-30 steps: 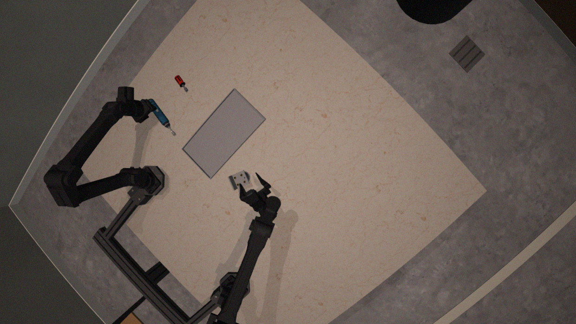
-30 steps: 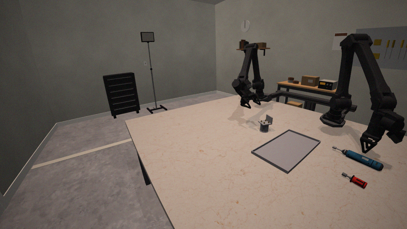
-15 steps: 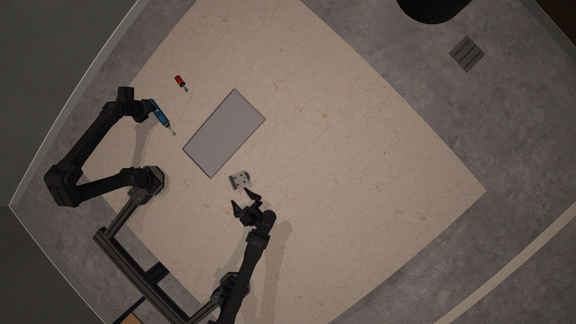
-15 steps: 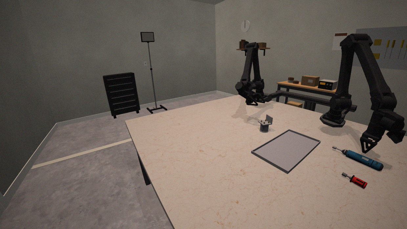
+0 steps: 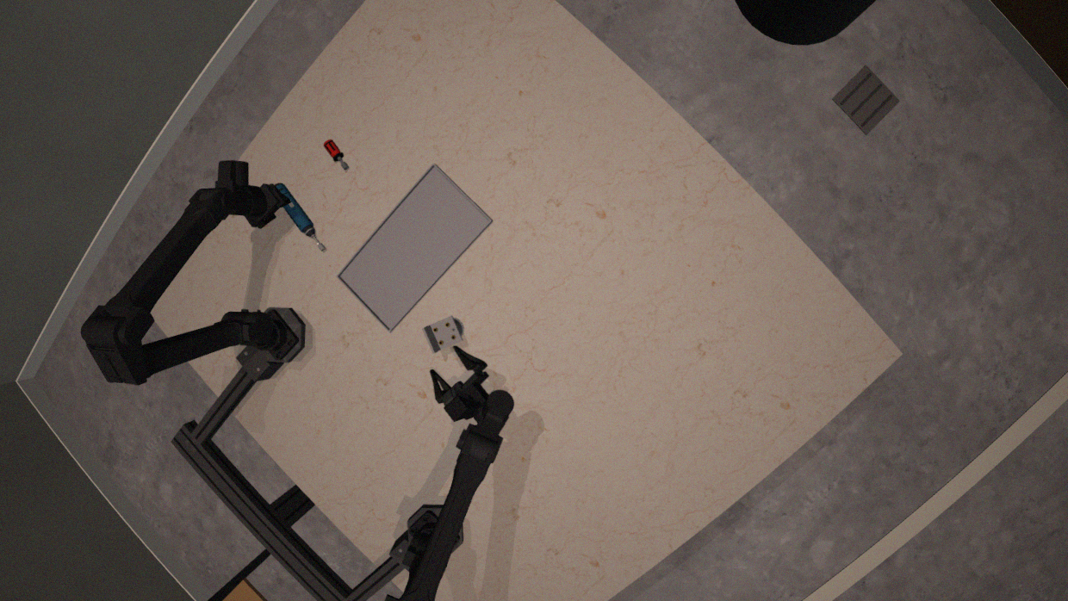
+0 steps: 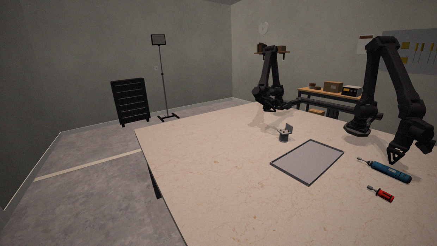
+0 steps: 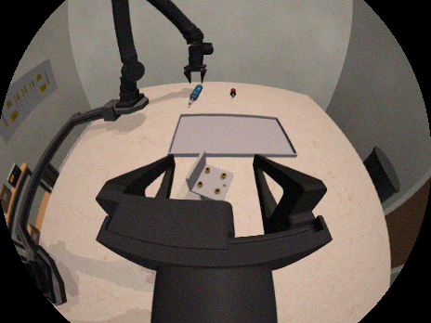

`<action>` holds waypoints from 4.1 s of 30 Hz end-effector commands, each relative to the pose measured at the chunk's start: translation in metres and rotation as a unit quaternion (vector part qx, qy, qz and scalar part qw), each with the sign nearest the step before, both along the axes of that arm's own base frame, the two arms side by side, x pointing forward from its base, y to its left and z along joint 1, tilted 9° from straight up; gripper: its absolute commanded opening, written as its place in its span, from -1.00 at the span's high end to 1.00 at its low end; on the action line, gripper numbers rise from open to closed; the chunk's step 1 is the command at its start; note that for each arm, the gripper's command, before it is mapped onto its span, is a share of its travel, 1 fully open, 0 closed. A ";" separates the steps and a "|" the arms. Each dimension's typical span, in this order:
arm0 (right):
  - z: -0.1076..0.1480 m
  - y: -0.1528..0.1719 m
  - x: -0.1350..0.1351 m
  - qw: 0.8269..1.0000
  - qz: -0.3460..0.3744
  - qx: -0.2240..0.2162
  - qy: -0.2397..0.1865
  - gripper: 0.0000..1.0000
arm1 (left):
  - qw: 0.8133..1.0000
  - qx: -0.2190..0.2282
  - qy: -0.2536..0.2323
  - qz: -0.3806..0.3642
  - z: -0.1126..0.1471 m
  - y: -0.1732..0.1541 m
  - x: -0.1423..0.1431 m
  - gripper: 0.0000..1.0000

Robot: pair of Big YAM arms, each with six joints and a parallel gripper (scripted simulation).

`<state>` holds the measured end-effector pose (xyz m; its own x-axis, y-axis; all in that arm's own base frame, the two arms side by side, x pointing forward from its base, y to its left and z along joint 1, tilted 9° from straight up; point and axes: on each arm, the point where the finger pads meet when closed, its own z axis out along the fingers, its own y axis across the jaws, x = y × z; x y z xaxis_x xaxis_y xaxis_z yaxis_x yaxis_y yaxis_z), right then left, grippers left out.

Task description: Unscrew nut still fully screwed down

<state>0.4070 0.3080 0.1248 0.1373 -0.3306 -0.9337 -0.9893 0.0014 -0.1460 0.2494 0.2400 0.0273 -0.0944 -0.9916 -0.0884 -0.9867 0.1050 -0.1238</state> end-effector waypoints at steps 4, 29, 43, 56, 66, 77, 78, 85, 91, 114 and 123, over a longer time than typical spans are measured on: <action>-0.003 -0.004 0.011 1.000 -0.004 0.004 -0.014 -0.72 | 1.000 0.012 -0.011 -0.008 0.009 0.007 0.009 -0.30; -0.053 -0.008 0.018 1.000 -0.004 0.004 -0.012 -0.72 | 1.000 0.012 -0.011 -0.008 0.009 0.007 0.009 -0.30; -0.069 -0.007 0.030 1.000 -0.004 0.007 -0.023 -0.72 | 1.000 0.012 -0.011 -0.008 0.009 0.007 0.009 -0.30; -0.090 -0.009 0.031 1.000 -0.004 0.007 -0.021 -0.72 | 1.000 0.012 -0.011 -0.008 0.009 0.007 0.009 -0.30; -0.113 -0.009 0.033 1.000 -0.003 0.007 -0.020 -0.72 | 1.000 0.012 -0.011 -0.008 0.009 0.007 0.009 -0.30; -0.133 -0.013 0.033 1.000 -0.004 0.006 -0.018 -0.72 | 1.000 0.012 -0.011 -0.008 0.009 0.007 0.009 -0.30; -0.134 -0.013 0.035 1.000 -0.004 0.006 -0.020 -0.72 | 1.000 0.012 -0.011 -0.008 0.009 0.007 0.009 -0.30; -0.126 -0.010 0.038 0.999 -0.002 0.011 -0.035 -0.72 | 1.000 0.012 -0.011 -0.008 0.009 0.007 0.009 -0.30; -0.149 -0.014 0.034 1.000 -0.004 0.005 -0.016 -0.72 | 1.000 0.012 -0.011 -0.008 0.009 0.007 0.009 -0.30; -0.152 -0.011 0.028 1.000 0.000 0.004 -0.009 -0.72 | 1.000 0.012 -0.011 -0.008 0.009 0.007 0.009 -0.30; -0.159 -0.003 0.027 1.000 0.003 0.004 -0.005 -0.72 | 1.000 0.012 -0.011 -0.008 0.009 0.007 0.009 -0.30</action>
